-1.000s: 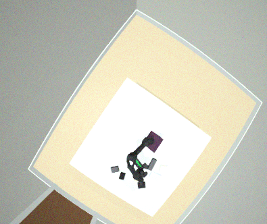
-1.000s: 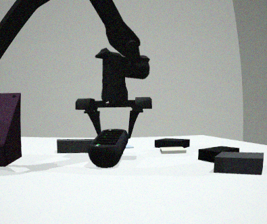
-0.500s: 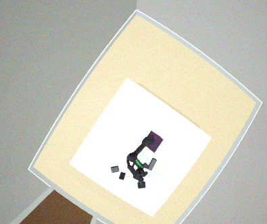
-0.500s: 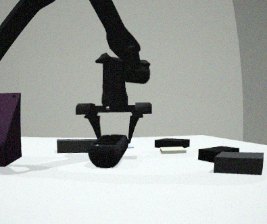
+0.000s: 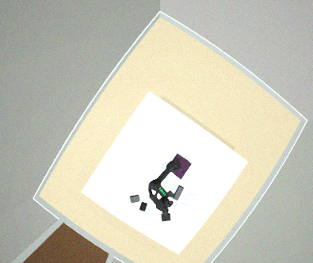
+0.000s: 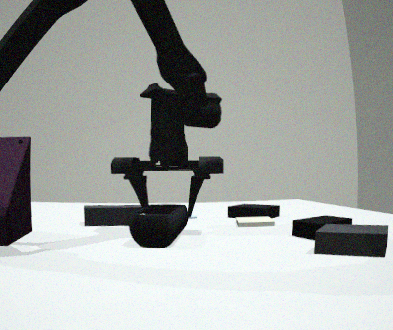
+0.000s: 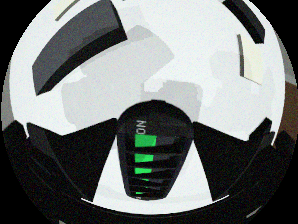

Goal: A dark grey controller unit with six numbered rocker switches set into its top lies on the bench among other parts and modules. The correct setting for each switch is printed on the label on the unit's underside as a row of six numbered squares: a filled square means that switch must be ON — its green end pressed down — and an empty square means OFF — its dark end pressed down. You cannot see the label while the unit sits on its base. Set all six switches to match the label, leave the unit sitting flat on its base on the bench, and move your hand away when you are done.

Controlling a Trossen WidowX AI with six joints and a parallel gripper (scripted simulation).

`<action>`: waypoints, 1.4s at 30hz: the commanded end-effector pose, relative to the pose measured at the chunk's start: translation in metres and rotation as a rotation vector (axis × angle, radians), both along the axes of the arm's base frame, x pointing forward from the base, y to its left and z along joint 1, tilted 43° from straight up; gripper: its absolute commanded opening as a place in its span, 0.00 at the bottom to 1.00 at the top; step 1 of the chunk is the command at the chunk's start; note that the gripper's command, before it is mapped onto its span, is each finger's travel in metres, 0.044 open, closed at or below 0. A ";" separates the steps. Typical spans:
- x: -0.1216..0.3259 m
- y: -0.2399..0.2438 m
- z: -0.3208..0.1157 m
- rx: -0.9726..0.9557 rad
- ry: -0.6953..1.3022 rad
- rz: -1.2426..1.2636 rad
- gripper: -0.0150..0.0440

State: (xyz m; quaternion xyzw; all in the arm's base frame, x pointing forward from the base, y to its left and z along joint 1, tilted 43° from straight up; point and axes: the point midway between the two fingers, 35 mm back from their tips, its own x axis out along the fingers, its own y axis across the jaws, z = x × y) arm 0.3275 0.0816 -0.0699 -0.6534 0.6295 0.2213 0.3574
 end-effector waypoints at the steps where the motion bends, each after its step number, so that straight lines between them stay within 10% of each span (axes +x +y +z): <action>1: 0.000 0.000 0.001 -0.002 -0.001 0.000 0.83; 5: 0.000 0.000 0.000 0.000 0.000 0.000 1.00; 42: -0.014 -0.017 0.069 -0.001 0.002 -0.001 1.00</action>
